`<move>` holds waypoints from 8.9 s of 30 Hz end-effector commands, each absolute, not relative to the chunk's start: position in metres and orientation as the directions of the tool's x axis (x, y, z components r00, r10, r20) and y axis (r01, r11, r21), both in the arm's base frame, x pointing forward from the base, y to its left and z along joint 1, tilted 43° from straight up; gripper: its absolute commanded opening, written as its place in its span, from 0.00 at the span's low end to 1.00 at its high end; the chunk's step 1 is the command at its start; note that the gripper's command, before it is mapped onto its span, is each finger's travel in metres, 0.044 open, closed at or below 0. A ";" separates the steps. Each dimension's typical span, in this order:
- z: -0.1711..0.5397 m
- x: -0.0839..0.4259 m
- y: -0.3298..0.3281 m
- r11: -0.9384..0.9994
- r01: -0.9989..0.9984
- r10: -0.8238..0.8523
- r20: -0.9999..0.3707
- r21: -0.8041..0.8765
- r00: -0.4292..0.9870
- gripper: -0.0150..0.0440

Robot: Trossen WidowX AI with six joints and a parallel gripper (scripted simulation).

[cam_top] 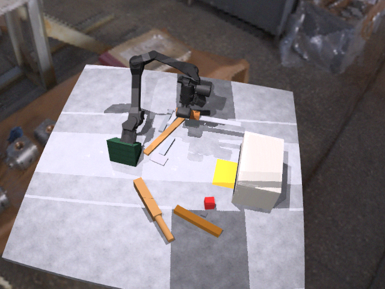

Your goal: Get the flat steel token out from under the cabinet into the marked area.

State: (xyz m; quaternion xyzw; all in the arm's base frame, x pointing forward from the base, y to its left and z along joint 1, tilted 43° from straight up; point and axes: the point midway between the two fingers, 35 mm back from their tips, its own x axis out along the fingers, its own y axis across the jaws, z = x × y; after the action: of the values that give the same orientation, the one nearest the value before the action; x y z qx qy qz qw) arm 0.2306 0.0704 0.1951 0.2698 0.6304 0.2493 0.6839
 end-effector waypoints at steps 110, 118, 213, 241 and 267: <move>0.197 0.230 0.069 0.503 -0.781 0.681 -0.726 0.371 0.093 0.25; 0.197 0.230 0.069 0.468 -0.818 0.681 -0.726 0.334 0.093 0.25; 0.168 0.229 0.039 0.111 -0.994 0.679 -0.729 -0.022 0.092 0.25; 0.137 0.227 0.006 0.108 -0.994 0.677 -0.730 -0.024 0.092 0.25; 0.107 0.226 -0.027 0.108 -0.994 0.676 -0.731 -0.024 0.092 0.25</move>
State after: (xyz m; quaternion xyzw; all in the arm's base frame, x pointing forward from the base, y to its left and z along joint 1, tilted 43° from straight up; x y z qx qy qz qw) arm 0.2264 -0.0212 0.1107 -0.2755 0.2912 0.6105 0.6831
